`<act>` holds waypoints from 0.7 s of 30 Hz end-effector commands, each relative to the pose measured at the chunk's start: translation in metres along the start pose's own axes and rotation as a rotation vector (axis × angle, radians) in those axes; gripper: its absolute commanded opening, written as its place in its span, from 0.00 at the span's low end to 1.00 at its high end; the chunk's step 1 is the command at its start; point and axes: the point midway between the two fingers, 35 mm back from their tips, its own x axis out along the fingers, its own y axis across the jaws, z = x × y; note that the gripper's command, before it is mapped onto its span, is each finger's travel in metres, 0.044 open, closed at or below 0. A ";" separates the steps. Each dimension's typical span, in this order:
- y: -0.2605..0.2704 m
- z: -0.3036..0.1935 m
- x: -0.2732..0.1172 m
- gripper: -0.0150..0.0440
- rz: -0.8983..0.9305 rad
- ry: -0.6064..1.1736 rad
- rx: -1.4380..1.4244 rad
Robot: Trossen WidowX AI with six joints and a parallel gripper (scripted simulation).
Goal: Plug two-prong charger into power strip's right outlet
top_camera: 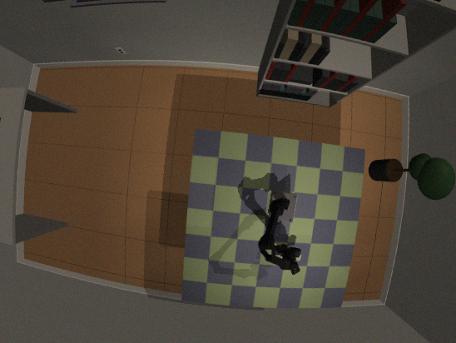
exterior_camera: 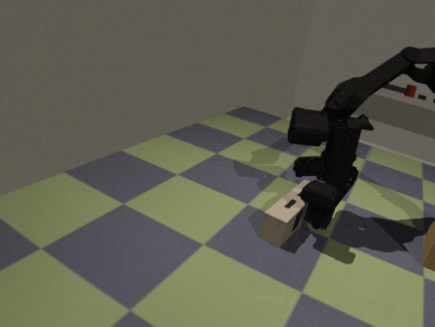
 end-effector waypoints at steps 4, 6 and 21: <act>0.000 -0.008 0.001 1.00 -0.003 0.001 0.003; 0.000 -0.011 0.001 1.00 -0.003 0.001 0.003; 0.001 -0.028 0.002 1.00 -0.003 0.001 0.002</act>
